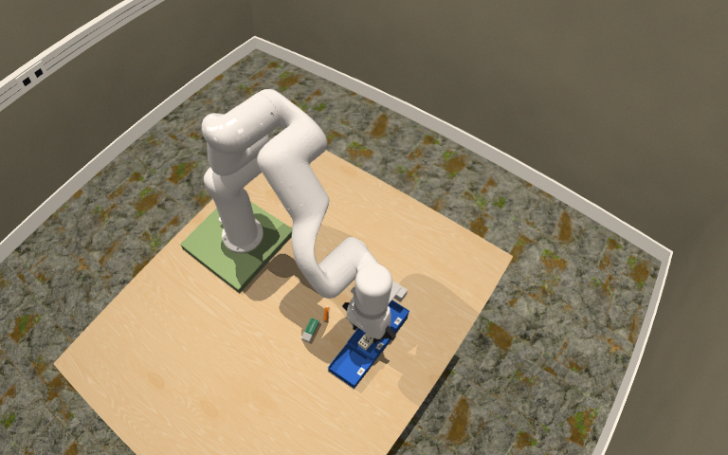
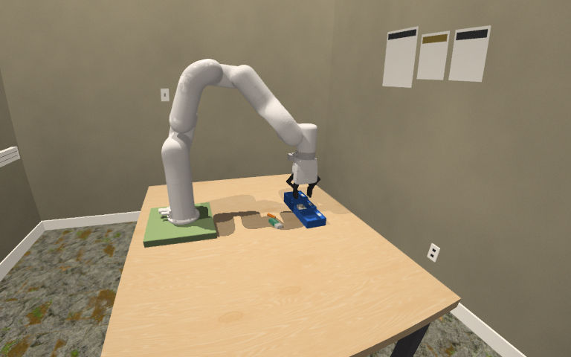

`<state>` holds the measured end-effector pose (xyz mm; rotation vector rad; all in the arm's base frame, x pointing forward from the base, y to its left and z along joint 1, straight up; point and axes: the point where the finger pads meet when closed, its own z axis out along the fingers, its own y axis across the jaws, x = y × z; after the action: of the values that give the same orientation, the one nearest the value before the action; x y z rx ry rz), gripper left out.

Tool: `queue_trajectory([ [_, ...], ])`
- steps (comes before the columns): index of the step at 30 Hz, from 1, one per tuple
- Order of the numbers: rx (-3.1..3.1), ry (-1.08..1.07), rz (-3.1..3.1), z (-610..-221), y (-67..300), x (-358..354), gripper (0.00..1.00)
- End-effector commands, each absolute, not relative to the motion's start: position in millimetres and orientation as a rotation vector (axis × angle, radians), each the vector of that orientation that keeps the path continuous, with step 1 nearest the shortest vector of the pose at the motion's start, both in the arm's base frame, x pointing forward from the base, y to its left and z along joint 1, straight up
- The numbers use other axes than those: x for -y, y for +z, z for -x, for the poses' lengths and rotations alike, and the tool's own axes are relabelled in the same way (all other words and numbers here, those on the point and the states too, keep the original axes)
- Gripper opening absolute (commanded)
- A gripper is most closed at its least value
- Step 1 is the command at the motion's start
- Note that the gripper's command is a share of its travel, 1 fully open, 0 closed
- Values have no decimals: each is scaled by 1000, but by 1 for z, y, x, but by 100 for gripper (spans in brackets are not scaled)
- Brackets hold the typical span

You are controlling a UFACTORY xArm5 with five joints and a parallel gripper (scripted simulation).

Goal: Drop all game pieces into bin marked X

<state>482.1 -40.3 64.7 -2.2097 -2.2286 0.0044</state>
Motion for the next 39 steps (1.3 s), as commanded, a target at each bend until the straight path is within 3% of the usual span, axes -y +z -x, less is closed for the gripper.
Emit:
queue_trajectory([
  [1,2233,-3,2213,-484,83,40,100],
  [33,2233,-3,2214,-484,195,40,100],
  [39,2233,-3,2214,-484,196,40,100],
])
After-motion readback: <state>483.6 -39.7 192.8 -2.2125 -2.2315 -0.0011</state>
